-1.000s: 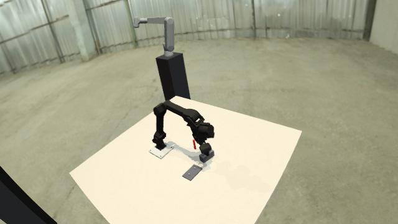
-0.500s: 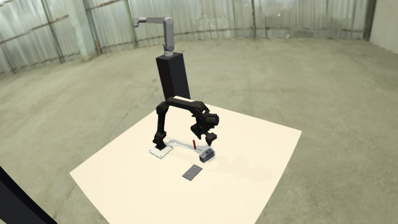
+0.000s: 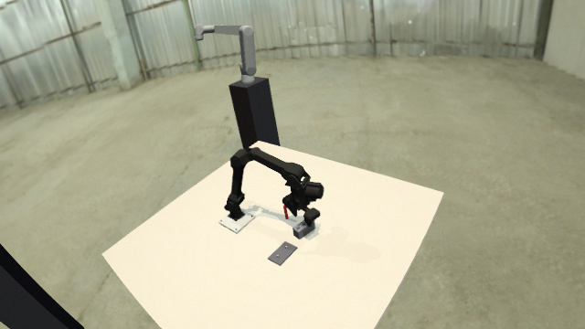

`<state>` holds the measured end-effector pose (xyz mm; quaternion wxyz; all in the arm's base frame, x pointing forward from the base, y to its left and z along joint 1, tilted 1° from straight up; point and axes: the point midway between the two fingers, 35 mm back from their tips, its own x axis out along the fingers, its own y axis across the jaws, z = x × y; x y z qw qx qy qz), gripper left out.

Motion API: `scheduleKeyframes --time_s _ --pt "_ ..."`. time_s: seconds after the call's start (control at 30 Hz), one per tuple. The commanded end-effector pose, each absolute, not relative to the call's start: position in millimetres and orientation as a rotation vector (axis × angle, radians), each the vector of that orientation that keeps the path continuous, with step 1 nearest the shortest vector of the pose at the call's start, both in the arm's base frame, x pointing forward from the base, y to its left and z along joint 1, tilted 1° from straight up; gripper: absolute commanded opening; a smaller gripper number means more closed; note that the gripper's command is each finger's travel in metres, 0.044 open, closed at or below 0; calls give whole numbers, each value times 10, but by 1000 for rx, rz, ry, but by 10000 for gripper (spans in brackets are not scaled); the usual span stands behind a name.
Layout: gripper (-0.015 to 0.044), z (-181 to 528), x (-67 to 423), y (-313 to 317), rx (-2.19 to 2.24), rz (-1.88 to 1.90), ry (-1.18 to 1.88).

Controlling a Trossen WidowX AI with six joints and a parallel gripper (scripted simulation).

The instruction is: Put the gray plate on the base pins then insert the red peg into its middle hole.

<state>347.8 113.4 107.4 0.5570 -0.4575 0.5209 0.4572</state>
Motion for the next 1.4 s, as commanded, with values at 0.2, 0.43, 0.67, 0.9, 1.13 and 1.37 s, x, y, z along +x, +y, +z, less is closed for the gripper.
scheduleKeyframes --time_s 0.2,0.43,0.67,0.9,1.13,1.37 --pt "440 926 3498 1137 -1086 1077 1228" --pt "440 812 3507 1142 -1086 1077 1228" --pt "440 698 3513 1147 -1086 1077 1228" --pt "440 585 3514 1150 -1086 1077 1228" --pt "440 473 3511 1152 -1086 1077 1228" --pt "335 450 3510 1152 -1086 1077 1229"
